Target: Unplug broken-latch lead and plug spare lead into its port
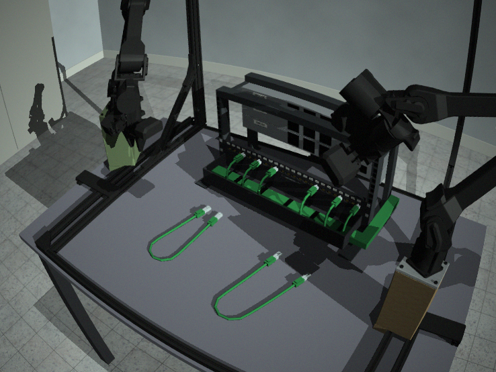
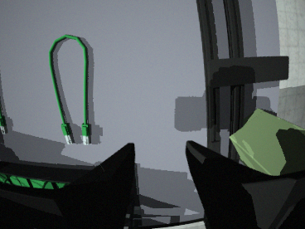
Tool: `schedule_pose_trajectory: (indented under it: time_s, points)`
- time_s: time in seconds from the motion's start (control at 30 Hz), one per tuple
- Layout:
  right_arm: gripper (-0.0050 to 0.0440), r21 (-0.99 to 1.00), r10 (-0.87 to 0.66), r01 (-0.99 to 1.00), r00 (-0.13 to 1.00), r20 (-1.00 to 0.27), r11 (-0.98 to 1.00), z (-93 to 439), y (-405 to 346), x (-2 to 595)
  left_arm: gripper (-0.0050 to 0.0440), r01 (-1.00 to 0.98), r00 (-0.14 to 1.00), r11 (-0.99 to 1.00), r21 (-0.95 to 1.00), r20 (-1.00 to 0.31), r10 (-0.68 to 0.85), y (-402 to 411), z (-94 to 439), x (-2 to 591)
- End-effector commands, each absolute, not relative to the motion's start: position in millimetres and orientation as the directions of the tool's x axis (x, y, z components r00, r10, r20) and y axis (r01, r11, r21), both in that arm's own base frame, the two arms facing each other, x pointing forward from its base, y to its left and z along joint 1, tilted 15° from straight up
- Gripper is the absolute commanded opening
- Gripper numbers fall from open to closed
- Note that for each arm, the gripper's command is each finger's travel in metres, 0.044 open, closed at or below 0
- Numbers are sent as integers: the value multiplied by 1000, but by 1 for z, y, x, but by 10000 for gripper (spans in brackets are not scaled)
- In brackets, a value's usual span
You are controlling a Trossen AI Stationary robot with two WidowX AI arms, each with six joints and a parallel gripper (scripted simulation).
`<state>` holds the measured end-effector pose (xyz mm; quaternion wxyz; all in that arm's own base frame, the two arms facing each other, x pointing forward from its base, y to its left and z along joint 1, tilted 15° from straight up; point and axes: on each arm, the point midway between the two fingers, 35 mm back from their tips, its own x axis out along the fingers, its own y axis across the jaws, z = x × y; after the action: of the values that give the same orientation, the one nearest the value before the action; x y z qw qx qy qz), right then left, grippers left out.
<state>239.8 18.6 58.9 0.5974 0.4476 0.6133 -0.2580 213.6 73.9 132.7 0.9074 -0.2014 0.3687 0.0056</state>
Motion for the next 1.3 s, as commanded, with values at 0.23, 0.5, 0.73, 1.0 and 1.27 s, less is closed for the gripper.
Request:
schedule_pose_trajectory:
  time_s: [0.23,0.5,0.73,1.0,1.27]
  points:
    - [176,218,241,857,114,-964,466,59,19,240,176,-338,660,820,-462,-738,-143,62,116,223]
    - [176,218,241,857,114,-964,466,59,19,240,176,-338,660,820,-462,-738,-143,62,116,223]
    - [176,218,241,857,114,-964,466,59,19,240,176,-505,590,687,-522,-790,-167,50,102,232]
    - [176,218,241,857,114,-964,466,59,19,240,176,-505,590,687,-522,-790,-167,50,102,232]
    - [176,218,241,857,114,-964,466,59,19,240,176,-657,517,524,-542,-830,-209,37,86,240]
